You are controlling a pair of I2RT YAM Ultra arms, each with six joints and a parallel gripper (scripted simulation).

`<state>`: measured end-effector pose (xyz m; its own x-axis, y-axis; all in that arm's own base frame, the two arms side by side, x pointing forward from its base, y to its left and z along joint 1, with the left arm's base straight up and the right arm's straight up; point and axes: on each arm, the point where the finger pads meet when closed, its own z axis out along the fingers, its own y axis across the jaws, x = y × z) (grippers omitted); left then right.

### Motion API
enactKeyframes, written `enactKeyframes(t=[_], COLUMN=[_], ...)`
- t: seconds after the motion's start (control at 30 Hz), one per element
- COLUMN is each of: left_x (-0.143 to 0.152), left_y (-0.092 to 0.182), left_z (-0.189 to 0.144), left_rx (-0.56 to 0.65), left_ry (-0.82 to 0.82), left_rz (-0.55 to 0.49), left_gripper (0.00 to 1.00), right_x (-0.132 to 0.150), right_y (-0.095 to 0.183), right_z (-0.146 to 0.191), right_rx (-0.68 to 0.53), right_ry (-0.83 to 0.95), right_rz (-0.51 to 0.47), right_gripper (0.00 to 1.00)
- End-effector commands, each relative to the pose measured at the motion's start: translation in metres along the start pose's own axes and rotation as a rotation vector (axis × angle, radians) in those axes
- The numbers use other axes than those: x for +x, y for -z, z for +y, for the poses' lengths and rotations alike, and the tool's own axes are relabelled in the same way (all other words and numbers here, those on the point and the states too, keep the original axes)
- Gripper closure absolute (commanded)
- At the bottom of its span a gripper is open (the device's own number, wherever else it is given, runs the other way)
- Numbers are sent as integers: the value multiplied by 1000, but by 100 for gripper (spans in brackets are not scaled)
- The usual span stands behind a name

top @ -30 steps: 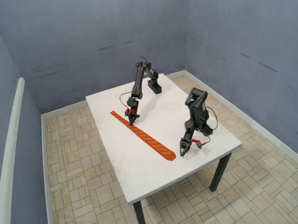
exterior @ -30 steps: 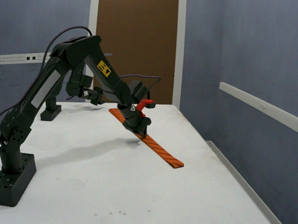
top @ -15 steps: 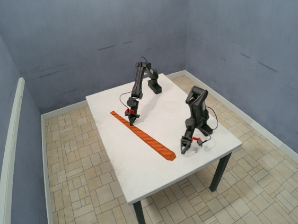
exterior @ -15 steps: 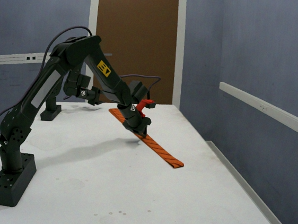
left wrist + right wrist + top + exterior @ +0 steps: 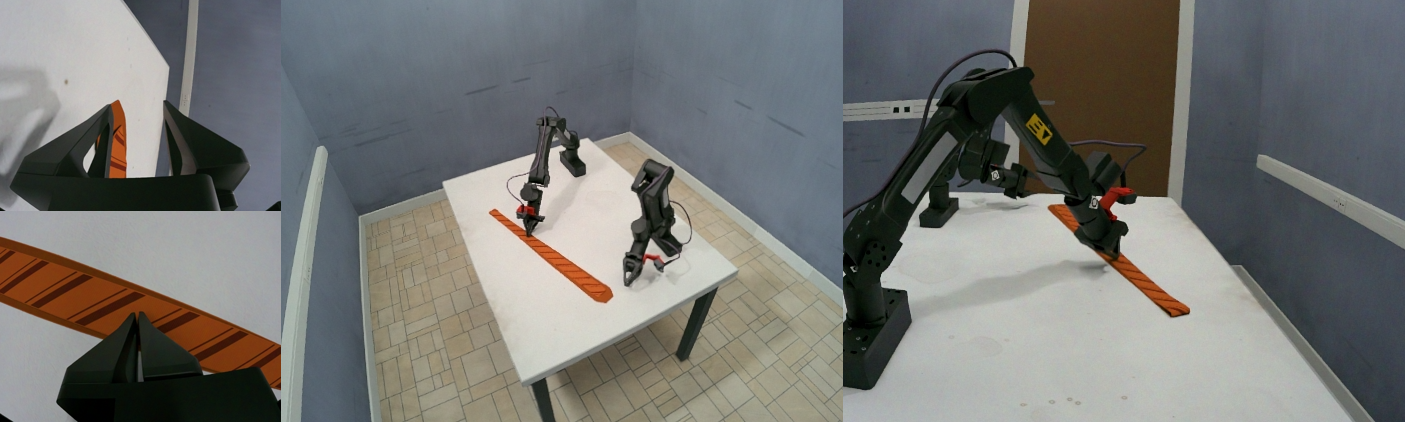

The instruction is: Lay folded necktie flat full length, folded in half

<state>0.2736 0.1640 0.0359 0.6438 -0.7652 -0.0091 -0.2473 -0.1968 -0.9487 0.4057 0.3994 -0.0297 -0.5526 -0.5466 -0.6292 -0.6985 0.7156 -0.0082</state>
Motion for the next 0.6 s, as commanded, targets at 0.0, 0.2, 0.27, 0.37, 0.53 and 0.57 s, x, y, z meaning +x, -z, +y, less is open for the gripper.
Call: enactKeyframes(t=[0.0,0.2,0.27,0.37,0.53,0.57], left_x=[-1,-1,-1,-1,-1,-1], left_y=[11,16,18,21,26,27], left_z=[-5,-3,-2,-1,1,1], left_rx=[112,112,112,112,112,112], left_ry=[8,8,8,8,8,8], left_rz=[7,7,7,7,7,7], left_gripper=[57,57,57,57,57,57], right_x=[-2,-2,-2,-2,-2,-2], right_y=[1,1,1,1,1,1], right_z=[1,1,1,1,1,1], right_rx=[-7,-7,-7,-7,-7,-7], right_ry=[-4,-4,-4,-4,-4,-4], right_rz=[-18,-18,-18,-18,-18,-18], right_gripper=[96,96,96,96,96,96])
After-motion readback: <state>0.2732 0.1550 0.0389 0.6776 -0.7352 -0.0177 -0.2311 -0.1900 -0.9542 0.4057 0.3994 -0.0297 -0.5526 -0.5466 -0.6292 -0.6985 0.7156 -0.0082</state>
